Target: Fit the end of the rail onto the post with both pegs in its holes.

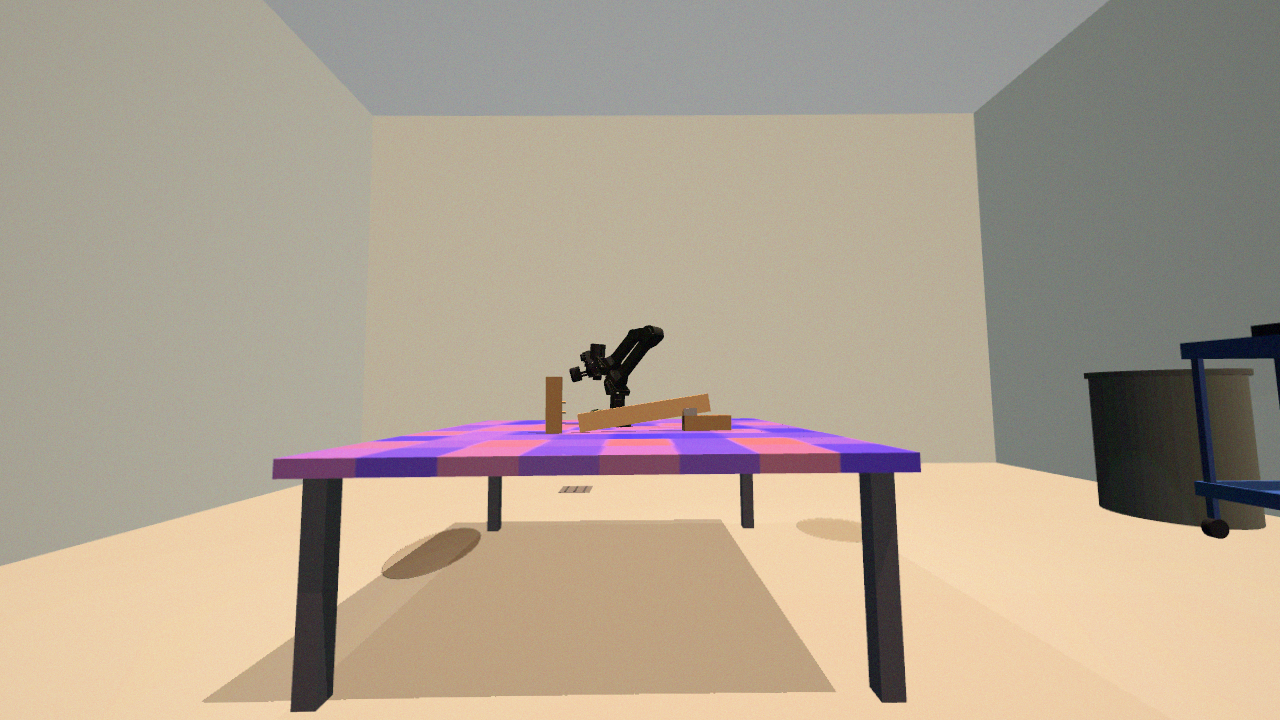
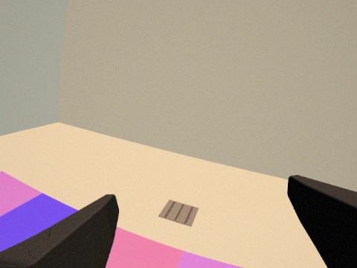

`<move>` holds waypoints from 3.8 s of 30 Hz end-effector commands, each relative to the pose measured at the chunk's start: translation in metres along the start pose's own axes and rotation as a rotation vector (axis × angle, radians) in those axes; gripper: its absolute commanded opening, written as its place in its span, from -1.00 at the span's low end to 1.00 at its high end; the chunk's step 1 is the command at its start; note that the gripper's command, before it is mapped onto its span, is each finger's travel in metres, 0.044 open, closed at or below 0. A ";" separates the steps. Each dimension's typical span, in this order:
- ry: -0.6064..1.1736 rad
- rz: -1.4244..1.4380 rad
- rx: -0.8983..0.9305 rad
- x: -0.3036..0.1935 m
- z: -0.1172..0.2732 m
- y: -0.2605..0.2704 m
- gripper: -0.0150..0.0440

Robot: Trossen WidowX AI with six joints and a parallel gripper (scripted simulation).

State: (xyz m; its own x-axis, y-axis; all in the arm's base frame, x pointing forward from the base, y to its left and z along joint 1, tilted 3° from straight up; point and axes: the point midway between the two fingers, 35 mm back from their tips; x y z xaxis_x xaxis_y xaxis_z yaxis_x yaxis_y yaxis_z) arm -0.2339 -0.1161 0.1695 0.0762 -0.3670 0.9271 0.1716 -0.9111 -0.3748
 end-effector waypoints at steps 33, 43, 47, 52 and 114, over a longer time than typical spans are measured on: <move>-0.742 0.849 1.118 0.120 0.220 0.233 1.00; -1.198 1.071 1.371 0.126 0.351 0.237 1.00; -1.397 1.136 1.443 0.123 0.401 0.225 1.00; -1.550 1.162 1.479 0.126 0.436 0.212 1.00; -2.423 2.471 1.832 -0.109 0.524 0.090 1.00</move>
State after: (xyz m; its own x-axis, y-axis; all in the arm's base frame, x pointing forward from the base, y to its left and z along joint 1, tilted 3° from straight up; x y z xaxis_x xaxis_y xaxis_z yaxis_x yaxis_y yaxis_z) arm 0.2893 -0.0617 0.0367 -0.1126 0.9932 0.0302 -0.9934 -0.1118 -0.0260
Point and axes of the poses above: the point midway between the two fingers, 35 mm back from their tips, its own z axis back along the fingers, its own y axis across the jaws, x = y × z, and after that the axes turned 5 degrees about z, right-handed
